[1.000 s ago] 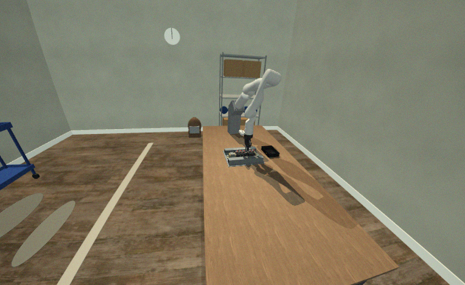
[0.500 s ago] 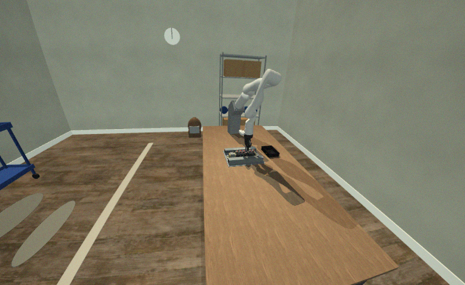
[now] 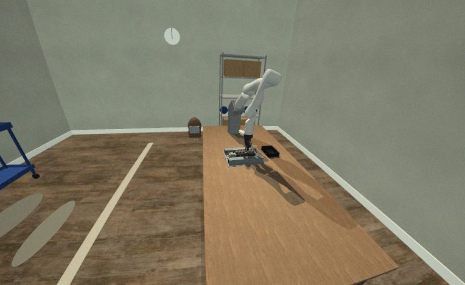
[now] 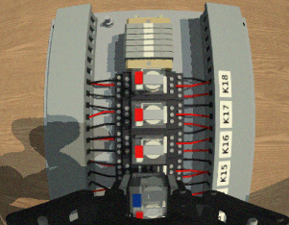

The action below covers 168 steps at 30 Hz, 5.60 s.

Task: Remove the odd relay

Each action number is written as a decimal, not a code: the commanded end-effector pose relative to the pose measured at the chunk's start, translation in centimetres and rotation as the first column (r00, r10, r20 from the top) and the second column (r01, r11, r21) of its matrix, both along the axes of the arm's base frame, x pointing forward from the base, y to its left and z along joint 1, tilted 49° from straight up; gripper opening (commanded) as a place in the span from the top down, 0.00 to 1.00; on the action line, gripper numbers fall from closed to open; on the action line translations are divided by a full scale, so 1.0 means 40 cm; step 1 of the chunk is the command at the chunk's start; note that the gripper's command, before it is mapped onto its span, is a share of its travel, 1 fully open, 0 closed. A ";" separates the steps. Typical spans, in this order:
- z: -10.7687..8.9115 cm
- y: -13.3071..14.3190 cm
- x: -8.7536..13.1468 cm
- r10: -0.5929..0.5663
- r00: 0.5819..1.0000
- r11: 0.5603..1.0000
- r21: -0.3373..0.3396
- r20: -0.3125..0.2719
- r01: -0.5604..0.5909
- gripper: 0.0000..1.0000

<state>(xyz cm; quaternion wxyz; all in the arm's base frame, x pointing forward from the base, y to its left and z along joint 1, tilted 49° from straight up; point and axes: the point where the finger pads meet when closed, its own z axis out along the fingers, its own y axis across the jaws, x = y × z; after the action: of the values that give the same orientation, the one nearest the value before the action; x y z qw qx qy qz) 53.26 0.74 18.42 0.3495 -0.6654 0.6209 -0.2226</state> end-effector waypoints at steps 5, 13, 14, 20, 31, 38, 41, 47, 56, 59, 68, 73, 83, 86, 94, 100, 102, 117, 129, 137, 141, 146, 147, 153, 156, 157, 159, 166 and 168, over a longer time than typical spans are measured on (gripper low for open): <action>0.002 -0.001 0.000 0.000 1.000 1.000 0.000 0.001 0.000 1.00; 0.025 -0.007 -0.026 0.000 1.000 1.000 0.000 0.001 0.000 1.00; 0.031 -0.009 -0.033 0.000 1.000 1.000 0.000 0.001 0.000 1.00; 0.056 -0.016 -0.060 0.000 1.000 1.000 0.000 0.001 0.000 1.00; 0.092 -0.026 -0.100 0.000 1.000 1.000 0.000 0.001 0.000 1.00; 0.092 -0.027 -0.101 0.000 1.000 1.000 0.000 0.001 0.000 1.00; 0.092 -0.027 -0.101 0.000 1.000 1.000 0.000 0.001 0.000 1.00; 0.092 -0.027 -0.101 0.000 1.000 1.000 0.000 0.001 0.000 1.00; 0.092 -0.027 -0.101 0.000 1.000 1.000 0.000 0.001 0.000 1.00; 0.092 -0.027 -0.101 0.000 1.000 1.000 0.000 0.001 0.000 1.00; 0.092 -0.027 -0.101 0.000 1.000 1.000 0.000 0.001 0.000 1.00; 0.092 -0.027 -0.101 0.000 1.000 1.000 0.000 0.001 0.000 1.00; 0.092 -0.024 -0.102 0.000 1.000 1.000 0.000 0.001 0.000 1.00; 0.092 -0.023 -0.102 0.000 1.000 1.000 0.000 0.001 0.000 1.00; 0.093 -0.012 -0.104 0.000 1.000 1.000 0.000 0.001 0.000 1.00; 0.093 -0.001 -0.107 0.000 1.000 1.000 0.000 0.001 0.000 1.00; 0.093 0.001 -0.107 0.000 1.000 1.000 0.000 0.001 0.000 1.00; 0.095 0.052 -0.119 0.000 1.000 1.000 0.000 0.001 0.000 1.00; 0.097 0.107 -0.131 0.000 1.000 1.000 0.000 0.001 0.000 1.00; 0.098 0.140 -0.139 0.000 1.000 1.000 0.000 0.001 0.000 1.00; 0.099 0.163 -0.144 0.000 1.000 1.000 0.000 0.001 0.000 1.00; 0.100 0.192 -0.151 0.000 1.000 1.000 0.000 0.001 0.000 1.00; 0.100 0.198 -0.152 0.000 1.000 1.000 0.000 0.001 0.000 1.00; 0.101 0.221 -0.157 0.000 1.000 1.000 0.000 0.001 0.000 1.00; 0.101 0.239 -0.161 0.000 1.000 1.000 0.000 0.001 0.000 1.00; 0.102 0.245 -0.163 0.000 1.000 1.000 0.000 0.001 0.000 1.00; 0.102 0.257 -0.165 0.000 1.000 1.000 0.000 0.001 0.000 1.00; 0.103 0.298 -0.175 0.000 1.000 1.000 0.000 0.001 0.000 1.00; 0.104 0.304 -0.176 0.000 1.000 1.000 0.000 0.001 0.000 1.00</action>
<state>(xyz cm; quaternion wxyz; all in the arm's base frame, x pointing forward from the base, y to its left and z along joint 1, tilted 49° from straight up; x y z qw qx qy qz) 46.52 11.60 22.48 0.3475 -0.6577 0.6291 -0.2257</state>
